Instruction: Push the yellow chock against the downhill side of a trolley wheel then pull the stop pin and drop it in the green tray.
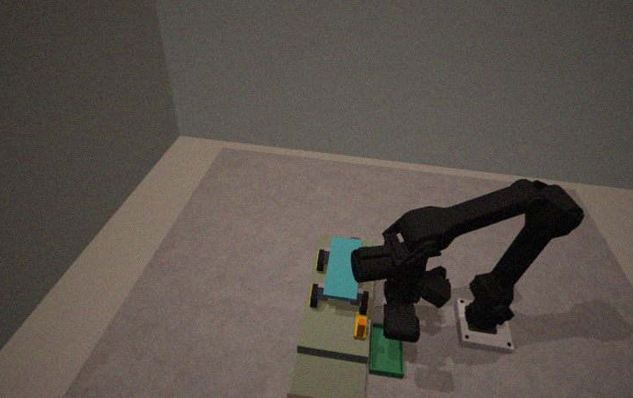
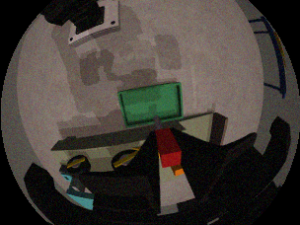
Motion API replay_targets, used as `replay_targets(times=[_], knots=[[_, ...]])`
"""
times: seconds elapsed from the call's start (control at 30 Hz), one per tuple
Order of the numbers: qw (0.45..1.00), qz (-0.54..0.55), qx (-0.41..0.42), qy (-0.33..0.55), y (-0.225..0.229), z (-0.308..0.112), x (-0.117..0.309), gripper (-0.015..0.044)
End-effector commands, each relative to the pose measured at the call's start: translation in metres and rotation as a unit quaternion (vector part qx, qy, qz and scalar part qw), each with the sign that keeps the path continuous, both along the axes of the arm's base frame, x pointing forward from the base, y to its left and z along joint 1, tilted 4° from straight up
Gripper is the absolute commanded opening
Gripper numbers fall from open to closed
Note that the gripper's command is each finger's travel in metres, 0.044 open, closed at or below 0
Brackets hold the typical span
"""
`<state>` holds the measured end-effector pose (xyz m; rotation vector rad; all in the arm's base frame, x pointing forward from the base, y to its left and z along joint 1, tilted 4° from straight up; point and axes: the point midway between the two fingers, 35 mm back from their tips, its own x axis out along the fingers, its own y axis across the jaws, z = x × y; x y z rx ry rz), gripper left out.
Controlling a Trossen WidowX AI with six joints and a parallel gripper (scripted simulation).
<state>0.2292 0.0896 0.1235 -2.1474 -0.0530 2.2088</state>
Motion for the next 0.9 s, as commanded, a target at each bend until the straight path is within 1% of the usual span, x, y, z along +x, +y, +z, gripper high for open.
replay_targets(times=[0.0,0.17,0.27,0.73,0.87], knots=[[1.0,0.002,0.016,0.0,0.001,-0.004,-0.002,0.0],[0.998,0.001,0.067,0.0,0.006,-0.017,-0.001,0.0],[0.997,0.001,0.083,-0.001,0.01,-0.026,-0.001,0.0],[0.996,0.001,0.089,-0.001,0.033,-0.062,-0.004,0.0],[0.996,0.001,0.089,-0.001,0.033,-0.063,-0.004,0.0]])
